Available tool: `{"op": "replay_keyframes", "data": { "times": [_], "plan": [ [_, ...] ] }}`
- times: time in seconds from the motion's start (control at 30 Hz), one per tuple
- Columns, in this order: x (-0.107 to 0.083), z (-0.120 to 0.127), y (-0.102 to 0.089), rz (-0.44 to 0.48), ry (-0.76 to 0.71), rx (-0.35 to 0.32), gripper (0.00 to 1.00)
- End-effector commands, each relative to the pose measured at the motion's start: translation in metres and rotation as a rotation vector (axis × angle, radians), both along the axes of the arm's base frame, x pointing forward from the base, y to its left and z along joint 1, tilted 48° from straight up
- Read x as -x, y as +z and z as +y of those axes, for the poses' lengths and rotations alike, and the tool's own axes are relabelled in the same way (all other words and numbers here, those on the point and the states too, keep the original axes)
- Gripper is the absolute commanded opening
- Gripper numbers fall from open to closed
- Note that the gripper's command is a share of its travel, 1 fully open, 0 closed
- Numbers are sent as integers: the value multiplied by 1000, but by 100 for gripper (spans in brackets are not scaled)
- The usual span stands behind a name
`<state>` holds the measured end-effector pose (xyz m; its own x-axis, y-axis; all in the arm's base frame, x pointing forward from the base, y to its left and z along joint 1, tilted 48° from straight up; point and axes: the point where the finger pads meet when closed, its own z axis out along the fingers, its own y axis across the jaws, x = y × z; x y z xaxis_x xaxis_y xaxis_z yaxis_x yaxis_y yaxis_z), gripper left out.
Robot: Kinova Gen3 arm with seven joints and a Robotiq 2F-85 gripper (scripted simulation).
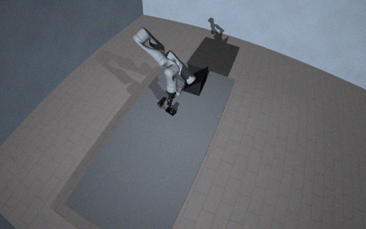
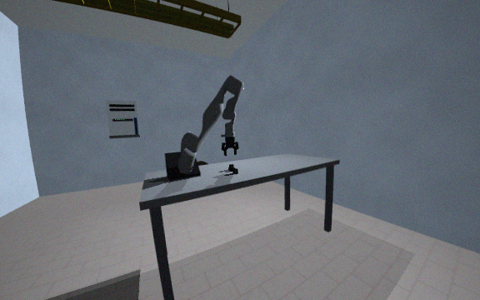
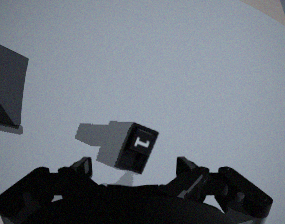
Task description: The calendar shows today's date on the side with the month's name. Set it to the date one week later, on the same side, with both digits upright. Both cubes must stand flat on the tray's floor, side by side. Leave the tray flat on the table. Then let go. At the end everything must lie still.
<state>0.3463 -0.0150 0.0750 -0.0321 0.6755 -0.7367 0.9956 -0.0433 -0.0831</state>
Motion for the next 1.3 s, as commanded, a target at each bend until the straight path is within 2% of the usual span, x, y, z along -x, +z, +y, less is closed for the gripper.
{"op": "replay_keyframes", "data": {
  "times": [0.0,0.1,0.17,0.67,0.73,1.23,1.27],
  "plan": [
    [1,-3,2,36,24,-8,100],
    [3,-6,3,96,74,-16,100],
    [3,-6,3,96,74,-16,100],
    [13,-19,13,458,385,-69,100],
    [13,-19,13,458,385,-69,100],
    [22,-35,26,873,764,-132,100],
    [22,-35,26,873,764,-132,100]
  ]
}}
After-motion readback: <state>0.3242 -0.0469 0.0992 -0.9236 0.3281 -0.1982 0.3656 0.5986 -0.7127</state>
